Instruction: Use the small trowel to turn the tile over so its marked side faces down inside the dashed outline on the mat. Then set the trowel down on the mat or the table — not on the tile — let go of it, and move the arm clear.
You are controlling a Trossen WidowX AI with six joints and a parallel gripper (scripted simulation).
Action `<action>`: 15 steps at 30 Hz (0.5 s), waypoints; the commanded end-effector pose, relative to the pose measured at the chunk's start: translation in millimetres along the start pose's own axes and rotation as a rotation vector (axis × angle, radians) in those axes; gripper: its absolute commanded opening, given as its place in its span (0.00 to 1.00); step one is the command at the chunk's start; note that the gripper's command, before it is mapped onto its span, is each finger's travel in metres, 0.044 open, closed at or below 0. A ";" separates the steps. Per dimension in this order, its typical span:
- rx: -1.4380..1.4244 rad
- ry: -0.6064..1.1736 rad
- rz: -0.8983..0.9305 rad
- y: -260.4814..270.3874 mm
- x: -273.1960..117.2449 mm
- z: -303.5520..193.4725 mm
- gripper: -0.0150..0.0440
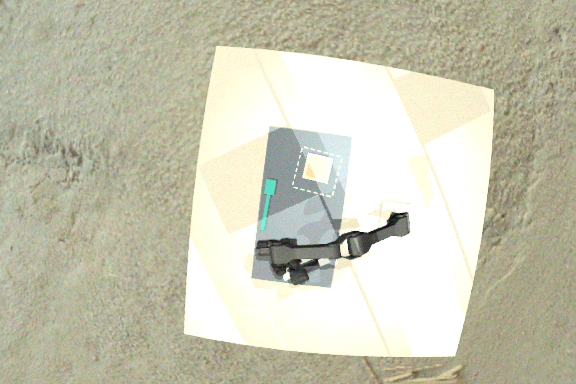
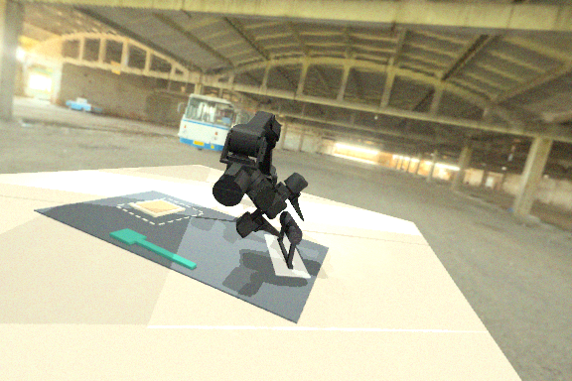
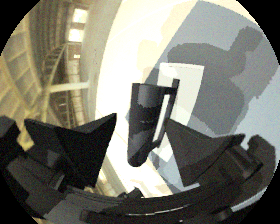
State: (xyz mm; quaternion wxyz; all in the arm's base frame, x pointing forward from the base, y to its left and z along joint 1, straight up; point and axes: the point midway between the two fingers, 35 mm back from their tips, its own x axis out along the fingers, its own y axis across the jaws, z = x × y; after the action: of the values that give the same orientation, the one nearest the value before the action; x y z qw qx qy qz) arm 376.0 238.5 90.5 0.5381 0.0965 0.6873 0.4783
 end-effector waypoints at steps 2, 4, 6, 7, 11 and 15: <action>-0.004 -0.010 -0.006 28.0 -19.2 -20.4 0.76; 0.000 -0.018 -0.008 44.3 -29.1 -35.7 0.76; 0.003 -0.026 -0.010 59.6 -37.4 -52.3 0.76; 0.005 -0.029 -0.011 65.2 -40.2 -59.0 0.76; 0.006 -0.032 -0.011 69.6 -42.3 -64.5 0.76; 0.006 -0.032 -0.011 69.6 -42.3 -64.5 0.76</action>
State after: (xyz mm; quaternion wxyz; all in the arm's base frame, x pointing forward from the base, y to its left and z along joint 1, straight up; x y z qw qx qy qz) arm 317.5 213.9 173.1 0.5594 0.0954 0.6714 0.4767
